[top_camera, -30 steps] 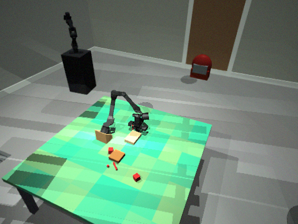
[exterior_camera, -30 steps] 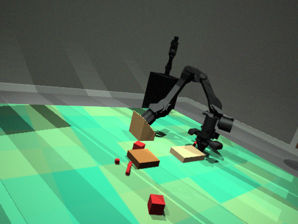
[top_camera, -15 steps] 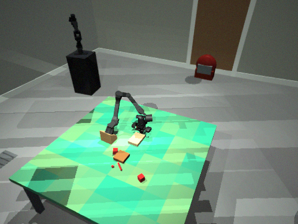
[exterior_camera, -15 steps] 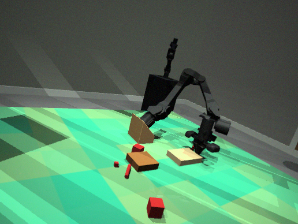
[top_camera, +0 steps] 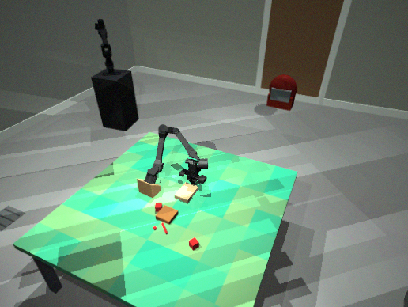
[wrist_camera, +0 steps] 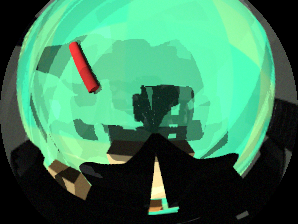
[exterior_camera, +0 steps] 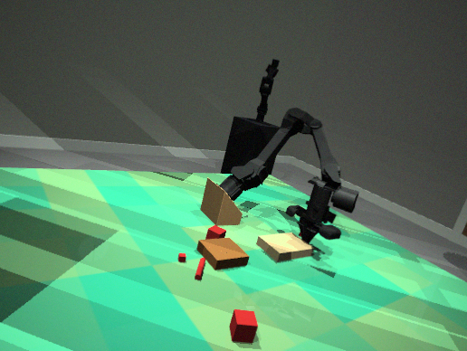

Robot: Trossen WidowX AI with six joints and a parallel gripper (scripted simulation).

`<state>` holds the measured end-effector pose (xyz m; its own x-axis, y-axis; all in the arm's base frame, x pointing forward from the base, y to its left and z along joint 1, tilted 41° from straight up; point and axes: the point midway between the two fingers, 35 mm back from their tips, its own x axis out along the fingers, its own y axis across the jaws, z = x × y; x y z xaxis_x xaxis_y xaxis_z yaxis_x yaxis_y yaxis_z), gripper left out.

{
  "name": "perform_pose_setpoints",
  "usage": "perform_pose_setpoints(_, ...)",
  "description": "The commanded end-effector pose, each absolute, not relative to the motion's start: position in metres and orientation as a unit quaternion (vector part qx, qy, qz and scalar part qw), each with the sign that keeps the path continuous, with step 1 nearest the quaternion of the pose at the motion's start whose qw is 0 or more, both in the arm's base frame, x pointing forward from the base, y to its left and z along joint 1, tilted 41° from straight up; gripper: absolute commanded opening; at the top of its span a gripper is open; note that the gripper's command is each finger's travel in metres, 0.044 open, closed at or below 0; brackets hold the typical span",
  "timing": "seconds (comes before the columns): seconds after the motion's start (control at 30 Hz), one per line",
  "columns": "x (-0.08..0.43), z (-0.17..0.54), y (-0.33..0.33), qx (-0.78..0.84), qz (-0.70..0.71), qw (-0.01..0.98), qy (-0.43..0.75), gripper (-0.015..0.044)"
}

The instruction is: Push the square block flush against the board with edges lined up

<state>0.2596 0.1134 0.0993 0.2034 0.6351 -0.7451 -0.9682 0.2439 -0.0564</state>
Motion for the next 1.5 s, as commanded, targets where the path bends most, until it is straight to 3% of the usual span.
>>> perform_pose_setpoints(0.0, 0.256, 0.090, 0.109, -0.269, 0.553, 0.723, 0.315, 0.0000)
perform_pose_setpoints(1.47, 0.255, 0.090, 0.109, -0.267, 0.553, 0.724, 0.313, 0.0000)
